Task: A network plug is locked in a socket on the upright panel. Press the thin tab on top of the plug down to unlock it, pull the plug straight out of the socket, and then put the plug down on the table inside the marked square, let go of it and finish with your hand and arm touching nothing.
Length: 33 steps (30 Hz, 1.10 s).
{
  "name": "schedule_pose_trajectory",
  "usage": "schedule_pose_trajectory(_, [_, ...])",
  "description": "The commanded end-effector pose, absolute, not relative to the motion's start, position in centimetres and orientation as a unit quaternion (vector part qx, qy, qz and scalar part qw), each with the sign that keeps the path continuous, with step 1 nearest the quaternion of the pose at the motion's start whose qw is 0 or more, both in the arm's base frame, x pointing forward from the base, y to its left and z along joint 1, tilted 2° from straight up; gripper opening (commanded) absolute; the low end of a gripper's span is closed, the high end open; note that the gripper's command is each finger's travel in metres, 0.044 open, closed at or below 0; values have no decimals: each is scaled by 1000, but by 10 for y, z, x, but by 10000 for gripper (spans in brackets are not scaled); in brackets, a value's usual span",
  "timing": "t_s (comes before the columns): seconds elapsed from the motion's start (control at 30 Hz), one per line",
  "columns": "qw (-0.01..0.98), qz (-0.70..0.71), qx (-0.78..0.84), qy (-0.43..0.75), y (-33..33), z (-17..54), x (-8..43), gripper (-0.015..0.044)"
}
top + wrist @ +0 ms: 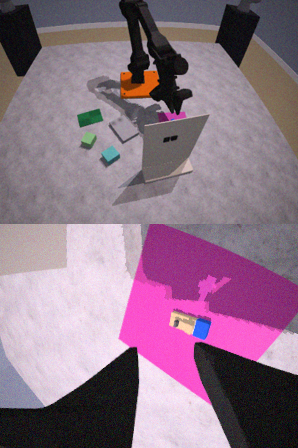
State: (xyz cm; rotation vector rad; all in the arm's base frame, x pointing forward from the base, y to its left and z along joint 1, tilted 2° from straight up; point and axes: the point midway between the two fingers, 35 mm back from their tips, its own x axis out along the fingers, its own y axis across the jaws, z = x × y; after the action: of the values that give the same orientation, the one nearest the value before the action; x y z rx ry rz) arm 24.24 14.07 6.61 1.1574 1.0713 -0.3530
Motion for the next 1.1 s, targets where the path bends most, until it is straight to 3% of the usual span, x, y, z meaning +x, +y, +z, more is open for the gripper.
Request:
schedule_pose_trajectory(0.0, [692, -157, 518, 479, 141, 74, 243, 156])
schedule_pose_trajectory(1.07, [692, -157, 518, 479, 140, 122, 241, 156])
